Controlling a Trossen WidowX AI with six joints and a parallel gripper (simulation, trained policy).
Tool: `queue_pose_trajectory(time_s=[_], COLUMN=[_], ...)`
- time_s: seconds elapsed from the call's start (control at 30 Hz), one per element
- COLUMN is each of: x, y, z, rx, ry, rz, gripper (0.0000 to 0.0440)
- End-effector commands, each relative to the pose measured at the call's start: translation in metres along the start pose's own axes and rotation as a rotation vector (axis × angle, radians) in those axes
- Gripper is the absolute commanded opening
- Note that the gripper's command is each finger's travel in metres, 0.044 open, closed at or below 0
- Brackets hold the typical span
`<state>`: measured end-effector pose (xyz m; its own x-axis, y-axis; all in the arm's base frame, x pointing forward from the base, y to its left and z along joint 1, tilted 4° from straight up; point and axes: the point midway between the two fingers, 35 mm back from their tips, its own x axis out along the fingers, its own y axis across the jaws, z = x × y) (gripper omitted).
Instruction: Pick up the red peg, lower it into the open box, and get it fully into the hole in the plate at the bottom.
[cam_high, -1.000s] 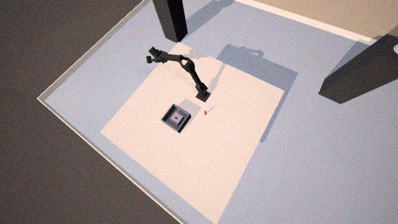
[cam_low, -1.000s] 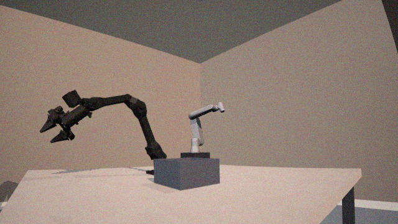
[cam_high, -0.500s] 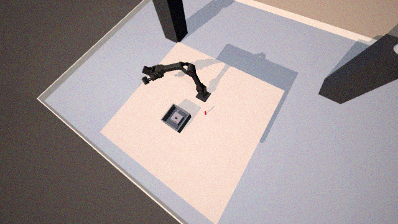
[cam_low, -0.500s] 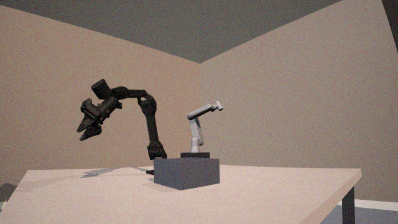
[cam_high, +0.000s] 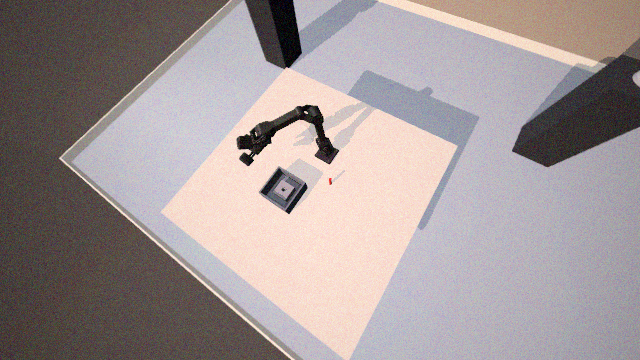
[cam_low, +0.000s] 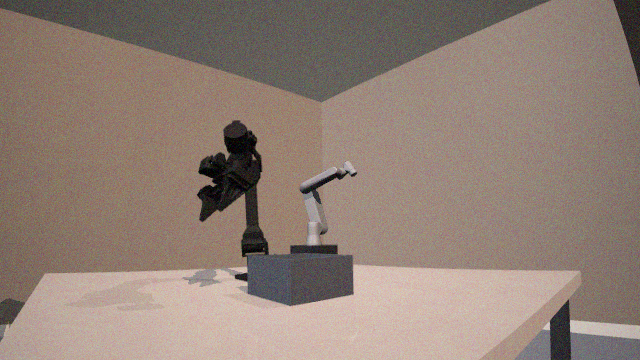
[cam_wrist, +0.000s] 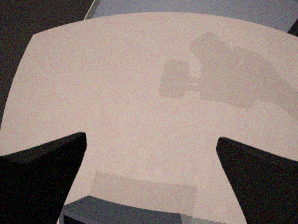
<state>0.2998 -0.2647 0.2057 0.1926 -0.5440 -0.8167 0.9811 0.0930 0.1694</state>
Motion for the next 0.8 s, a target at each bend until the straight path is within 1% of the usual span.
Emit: queue_pose_trajectory(time_s=[0.0, 0.2, 0.37, 0.57, 0.77], x=[-0.024, -0.057, -0.084, -0.113, -0.136], y=[0.017, 0.030, 0.029, 0.014, -0.011], z=[-0.043, -0.103, -0.152, -0.205, -0.249], rx=[-0.097, -0.236, -0.347, -0.463, -0.553], ry=[0.052, 0.134, 0.204, 0.285, 0.355], rz=[0.029, 0.070, 0.089, 0.088, 0.059], gripper=[0.0440, 0.0440, 0.0440, 0.0440, 0.0440])
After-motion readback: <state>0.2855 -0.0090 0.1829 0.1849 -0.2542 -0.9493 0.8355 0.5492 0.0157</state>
